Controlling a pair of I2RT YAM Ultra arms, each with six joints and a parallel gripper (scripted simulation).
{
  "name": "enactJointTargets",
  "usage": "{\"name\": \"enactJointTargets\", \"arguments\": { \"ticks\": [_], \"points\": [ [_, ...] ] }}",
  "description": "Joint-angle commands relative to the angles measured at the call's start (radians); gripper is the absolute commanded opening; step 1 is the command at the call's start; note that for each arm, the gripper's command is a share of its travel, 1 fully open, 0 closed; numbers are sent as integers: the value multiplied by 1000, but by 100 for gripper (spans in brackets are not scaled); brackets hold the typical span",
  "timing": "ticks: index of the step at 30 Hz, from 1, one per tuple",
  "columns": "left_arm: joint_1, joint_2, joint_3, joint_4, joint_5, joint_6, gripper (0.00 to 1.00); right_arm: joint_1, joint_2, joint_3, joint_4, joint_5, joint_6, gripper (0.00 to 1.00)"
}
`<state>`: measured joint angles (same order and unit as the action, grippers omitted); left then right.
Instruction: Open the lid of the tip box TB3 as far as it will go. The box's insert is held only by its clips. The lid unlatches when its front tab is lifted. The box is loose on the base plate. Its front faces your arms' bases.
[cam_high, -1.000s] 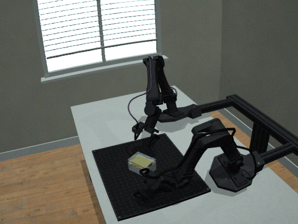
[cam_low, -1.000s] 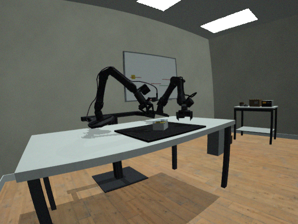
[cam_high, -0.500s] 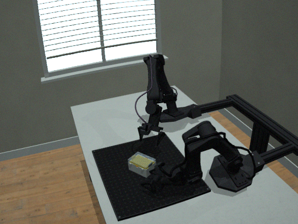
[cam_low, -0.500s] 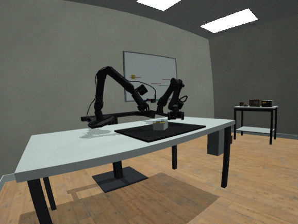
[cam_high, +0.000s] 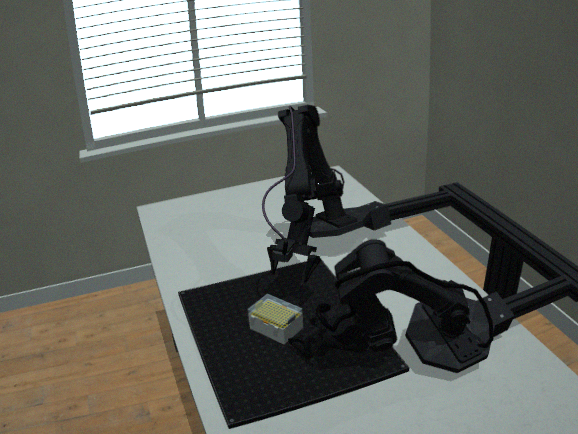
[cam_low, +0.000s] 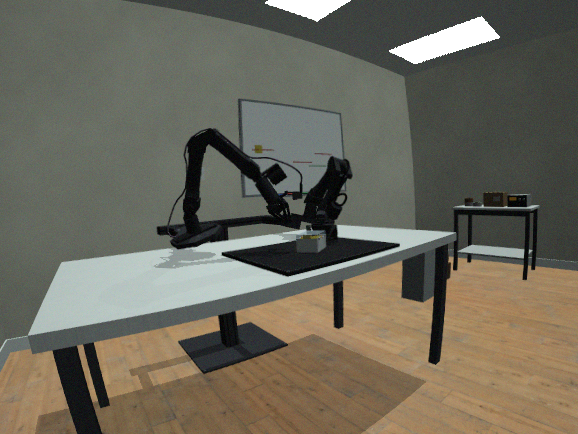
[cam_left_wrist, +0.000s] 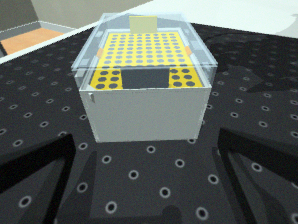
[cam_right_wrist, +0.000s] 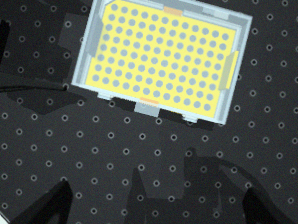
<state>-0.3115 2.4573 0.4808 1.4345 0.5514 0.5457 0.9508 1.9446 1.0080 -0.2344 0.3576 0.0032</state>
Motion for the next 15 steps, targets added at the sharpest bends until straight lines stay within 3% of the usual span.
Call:
{"name": "enactJointTargets", "arguments": {
  "ticks": [1,15],
  "points": [
    [-10,15,-18,42,5,-2,100,13,-39,-5,5,-6,-8,100],
    [-49,53,50,35,-40,-32,100,7,-30,4,5,-6,-7,100]
  ]
}}
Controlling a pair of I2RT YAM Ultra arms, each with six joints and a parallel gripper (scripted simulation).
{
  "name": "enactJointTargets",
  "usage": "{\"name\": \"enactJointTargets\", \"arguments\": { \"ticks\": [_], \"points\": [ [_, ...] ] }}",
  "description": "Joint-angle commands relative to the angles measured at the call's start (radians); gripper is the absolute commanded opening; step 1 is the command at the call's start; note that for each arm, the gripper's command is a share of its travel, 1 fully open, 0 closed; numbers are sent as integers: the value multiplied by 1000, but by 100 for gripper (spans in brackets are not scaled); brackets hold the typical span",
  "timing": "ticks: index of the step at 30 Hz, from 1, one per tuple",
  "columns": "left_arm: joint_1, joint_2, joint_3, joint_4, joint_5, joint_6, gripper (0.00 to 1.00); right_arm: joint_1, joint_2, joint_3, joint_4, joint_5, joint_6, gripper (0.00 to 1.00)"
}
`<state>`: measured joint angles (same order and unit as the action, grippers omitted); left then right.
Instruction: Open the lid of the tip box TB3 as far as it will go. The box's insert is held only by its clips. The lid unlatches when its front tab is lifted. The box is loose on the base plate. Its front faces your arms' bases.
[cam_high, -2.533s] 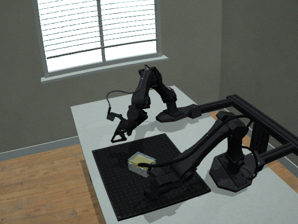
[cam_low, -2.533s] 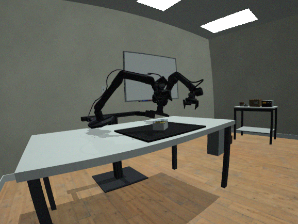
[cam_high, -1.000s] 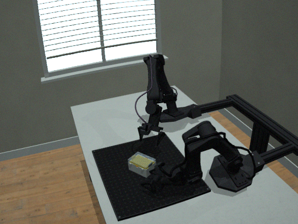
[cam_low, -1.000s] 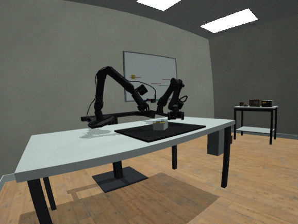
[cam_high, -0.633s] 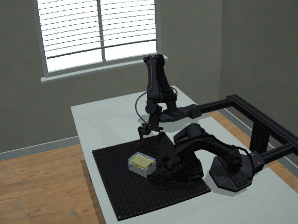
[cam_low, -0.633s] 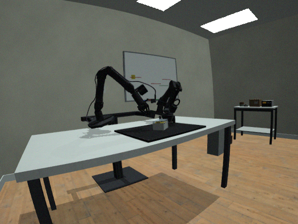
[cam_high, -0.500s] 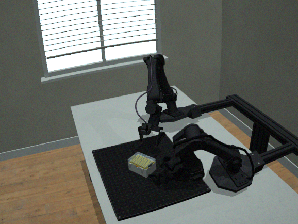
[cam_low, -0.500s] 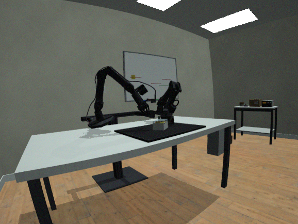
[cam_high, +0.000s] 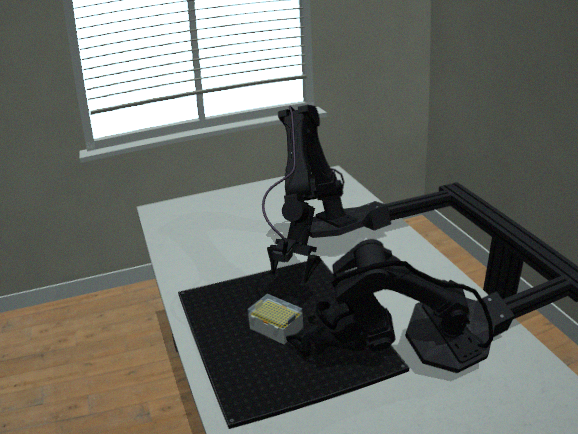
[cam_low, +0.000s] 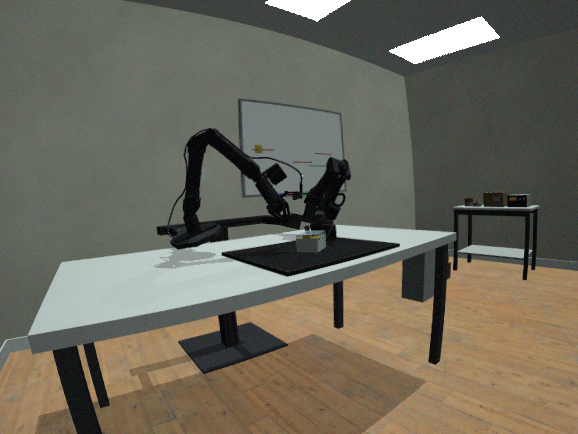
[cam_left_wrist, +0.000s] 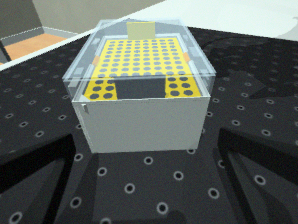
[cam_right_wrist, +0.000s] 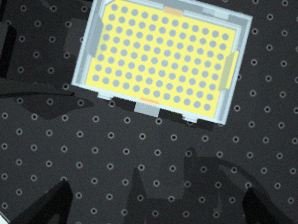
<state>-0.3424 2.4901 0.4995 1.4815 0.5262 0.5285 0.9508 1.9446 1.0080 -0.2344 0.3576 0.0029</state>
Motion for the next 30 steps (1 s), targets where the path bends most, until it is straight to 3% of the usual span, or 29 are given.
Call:
{"name": "enactJointTargets", "arguments": {
  "ticks": [1,30],
  "points": [
    [-21,23,37,-14,-18,-17,100,7,-30,4,5,-6,-7,100],
    [-65,65,126,-49,-48,-39,100,7,-30,4,5,-6,-7,100]
  ]
}}
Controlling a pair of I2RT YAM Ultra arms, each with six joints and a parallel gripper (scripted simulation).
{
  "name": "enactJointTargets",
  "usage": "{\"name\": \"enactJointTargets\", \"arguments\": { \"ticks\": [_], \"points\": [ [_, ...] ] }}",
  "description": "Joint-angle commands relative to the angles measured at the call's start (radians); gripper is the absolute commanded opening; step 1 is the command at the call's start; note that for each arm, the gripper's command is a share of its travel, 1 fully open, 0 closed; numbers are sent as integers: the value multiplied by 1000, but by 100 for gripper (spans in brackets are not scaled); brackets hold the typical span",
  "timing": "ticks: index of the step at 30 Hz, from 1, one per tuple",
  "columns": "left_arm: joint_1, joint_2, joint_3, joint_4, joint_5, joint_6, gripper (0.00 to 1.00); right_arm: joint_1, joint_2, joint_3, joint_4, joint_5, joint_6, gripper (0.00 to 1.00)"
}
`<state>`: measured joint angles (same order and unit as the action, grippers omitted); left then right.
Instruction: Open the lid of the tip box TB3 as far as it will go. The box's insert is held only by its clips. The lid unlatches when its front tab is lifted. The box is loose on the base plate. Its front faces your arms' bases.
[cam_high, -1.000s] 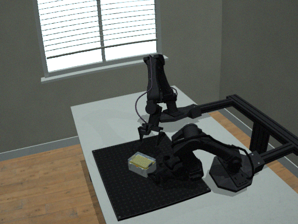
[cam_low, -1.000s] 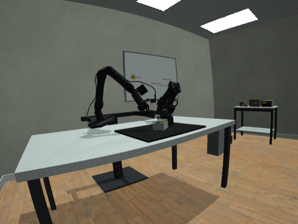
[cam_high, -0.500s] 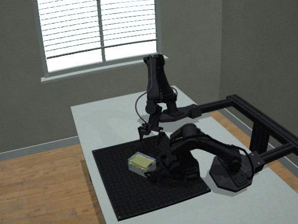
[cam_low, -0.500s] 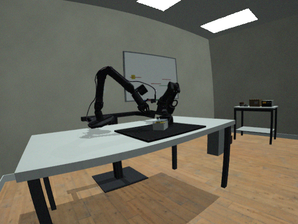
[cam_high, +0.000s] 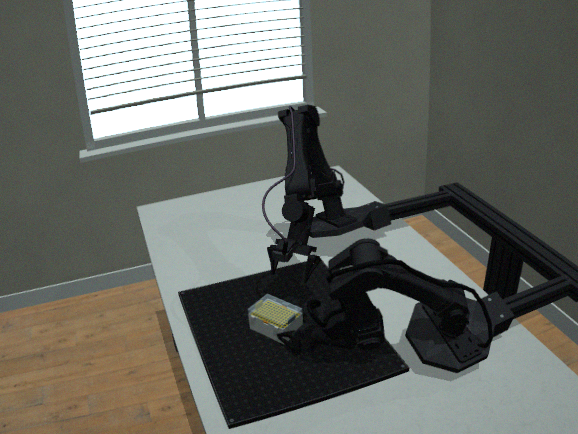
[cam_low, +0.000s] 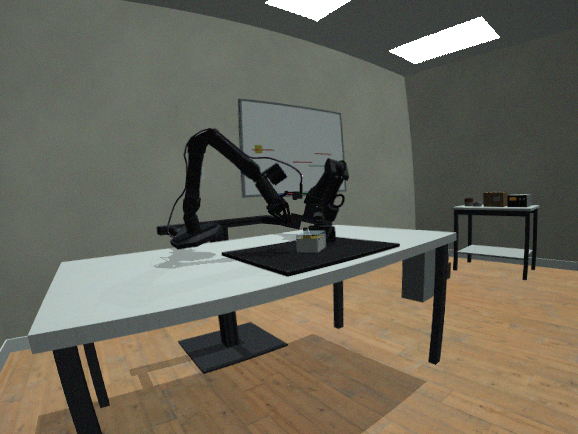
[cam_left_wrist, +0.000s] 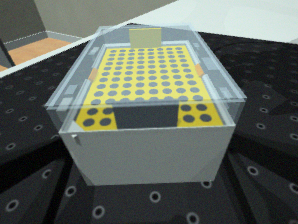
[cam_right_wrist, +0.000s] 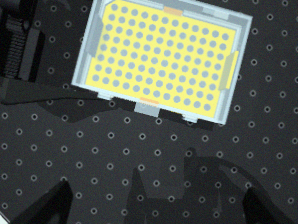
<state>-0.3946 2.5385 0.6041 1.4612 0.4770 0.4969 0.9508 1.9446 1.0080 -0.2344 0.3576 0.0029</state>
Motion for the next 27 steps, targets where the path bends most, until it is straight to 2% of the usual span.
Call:
{"name": "enactJointTargets", "arguments": {
  "ticks": [1,3,4,9,12,17,18,19,20,24,26,27],
  "points": [
    [-13,17,22,-29,1,-7,96,7,-30,4,5,-6,-7,100],
    [-7,8,12,-17,1,-2,96,7,-30,4,5,-6,-7,100],
    [-7,8,12,-17,1,-2,91,7,-30,4,5,-6,-7,100],
    [-3,6,23,-32,12,-1,90,7,-30,4,5,-6,-7,100],
    [-3,6,23,-32,12,-1,83,7,-30,4,5,-6,-7,100],
    [3,5,24,-34,15,6,80,7,-30,4,5,-6,-7,100],
    [3,5,24,-34,15,6,69,7,-30,4,5,-6,-7,100],
    [3,5,24,-34,15,6,80,7,-30,4,5,-6,-7,100],
    [3,5,24,-34,15,6,84,7,-30,4,5,-6,-7,100],
    [0,5,13,-23,7,1,84,14,-26,-9,96,9,-16,55],
    [0,5,13,-23,7,1,84,14,-26,-9,96,9,-16,55],
    [0,5,13,-23,7,1,84,15,-19,-12,143,16,-17,43]
  ]
}}
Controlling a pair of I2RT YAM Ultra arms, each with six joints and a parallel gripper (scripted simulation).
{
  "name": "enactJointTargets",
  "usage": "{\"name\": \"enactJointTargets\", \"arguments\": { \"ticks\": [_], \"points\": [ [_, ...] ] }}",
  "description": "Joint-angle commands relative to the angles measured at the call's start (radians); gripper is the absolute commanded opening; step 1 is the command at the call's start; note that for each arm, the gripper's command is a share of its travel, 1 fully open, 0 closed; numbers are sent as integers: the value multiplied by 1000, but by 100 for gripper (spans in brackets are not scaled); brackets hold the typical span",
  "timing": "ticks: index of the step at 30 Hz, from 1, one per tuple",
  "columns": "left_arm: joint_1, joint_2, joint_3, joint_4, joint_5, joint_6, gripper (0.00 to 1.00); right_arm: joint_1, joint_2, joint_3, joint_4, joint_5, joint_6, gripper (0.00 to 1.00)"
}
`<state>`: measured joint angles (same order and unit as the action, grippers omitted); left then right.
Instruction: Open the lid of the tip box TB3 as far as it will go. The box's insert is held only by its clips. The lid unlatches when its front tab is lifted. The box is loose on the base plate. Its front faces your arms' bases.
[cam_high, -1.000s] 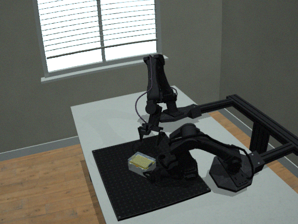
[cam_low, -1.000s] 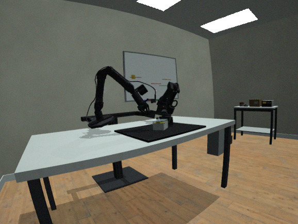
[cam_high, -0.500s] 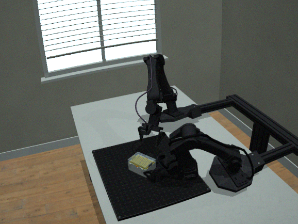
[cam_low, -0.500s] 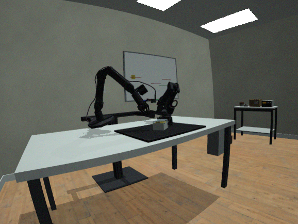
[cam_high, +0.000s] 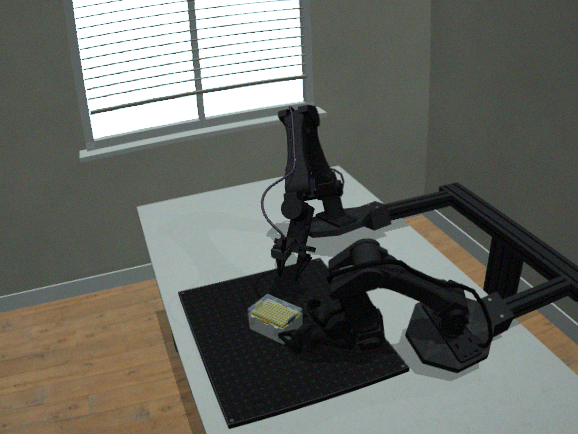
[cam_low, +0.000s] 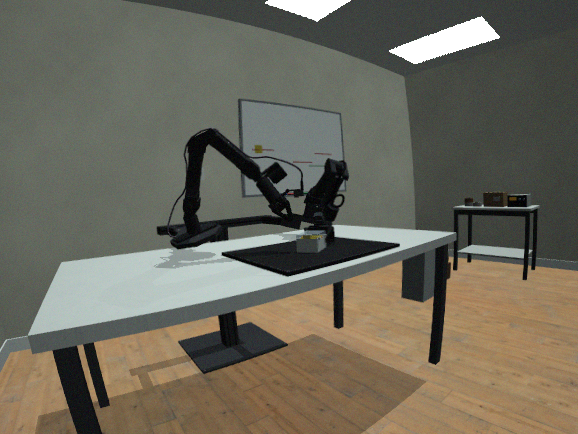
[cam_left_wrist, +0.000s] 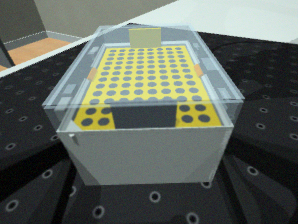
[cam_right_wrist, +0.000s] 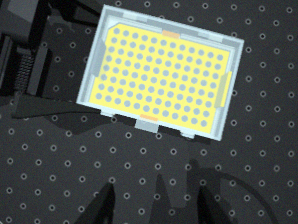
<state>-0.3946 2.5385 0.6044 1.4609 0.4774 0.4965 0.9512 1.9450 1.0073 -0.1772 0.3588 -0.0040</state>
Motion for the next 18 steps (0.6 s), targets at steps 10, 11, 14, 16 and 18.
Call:
{"name": "enactJointTargets", "arguments": {
  "ticks": [10,11,14,16,18],
  "points": [
    [0,5,12,-22,7,2,84,44,128,-99,650,76,-12,43],
    [0,5,12,-22,7,2,84,48,146,-112,709,83,-13,43],
    [0,5,12,-22,7,2,84,58,198,-157,881,99,-14,43],
    [0,5,12,-22,7,2,84,58,198,-157,881,99,-14,43],
    [0,5,12,-22,7,2,84,66,243,-193,1034,111,-26,43]
  ]
}}
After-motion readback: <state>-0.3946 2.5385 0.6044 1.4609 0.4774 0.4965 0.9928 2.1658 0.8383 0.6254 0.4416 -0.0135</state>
